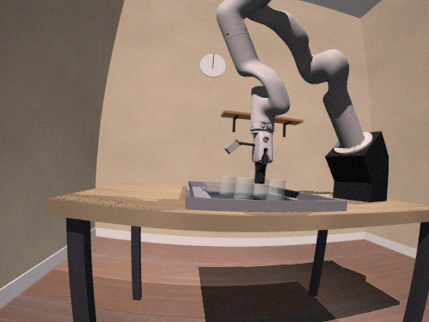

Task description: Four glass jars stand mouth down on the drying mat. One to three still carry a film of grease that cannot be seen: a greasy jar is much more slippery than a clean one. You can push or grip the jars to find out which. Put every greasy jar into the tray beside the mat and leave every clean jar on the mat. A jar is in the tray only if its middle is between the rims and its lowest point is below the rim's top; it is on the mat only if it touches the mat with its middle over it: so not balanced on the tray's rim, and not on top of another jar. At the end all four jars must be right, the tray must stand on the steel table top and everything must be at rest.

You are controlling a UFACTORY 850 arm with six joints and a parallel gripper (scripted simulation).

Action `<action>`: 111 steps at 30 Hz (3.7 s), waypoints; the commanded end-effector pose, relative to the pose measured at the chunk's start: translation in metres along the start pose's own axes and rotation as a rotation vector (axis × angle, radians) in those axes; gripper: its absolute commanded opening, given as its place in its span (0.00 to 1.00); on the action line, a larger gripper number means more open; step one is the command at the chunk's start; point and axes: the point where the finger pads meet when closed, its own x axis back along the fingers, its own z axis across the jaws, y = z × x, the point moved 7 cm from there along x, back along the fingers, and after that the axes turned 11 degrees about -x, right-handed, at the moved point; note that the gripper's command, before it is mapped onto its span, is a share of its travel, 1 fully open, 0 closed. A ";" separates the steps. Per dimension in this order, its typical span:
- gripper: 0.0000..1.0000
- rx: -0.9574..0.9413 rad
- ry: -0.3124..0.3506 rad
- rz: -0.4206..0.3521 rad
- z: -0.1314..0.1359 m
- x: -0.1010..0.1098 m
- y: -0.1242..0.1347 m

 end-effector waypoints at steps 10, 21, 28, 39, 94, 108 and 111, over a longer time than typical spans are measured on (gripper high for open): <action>0.00 0.000 0.000 0.001 0.000 0.000 -0.002; 0.00 0.000 0.000 0.001 -0.001 0.000 -0.003; 0.00 0.000 0.000 0.001 -0.001 0.000 -0.004; 0.00 0.000 0.000 0.001 -0.001 0.000 -0.005; 0.00 0.000 0.000 0.001 -0.002 0.005 -0.011; 0.00 0.000 0.000 0.001 -0.003 0.007 -0.013; 0.00 0.000 0.000 0.001 -0.003 0.007 -0.013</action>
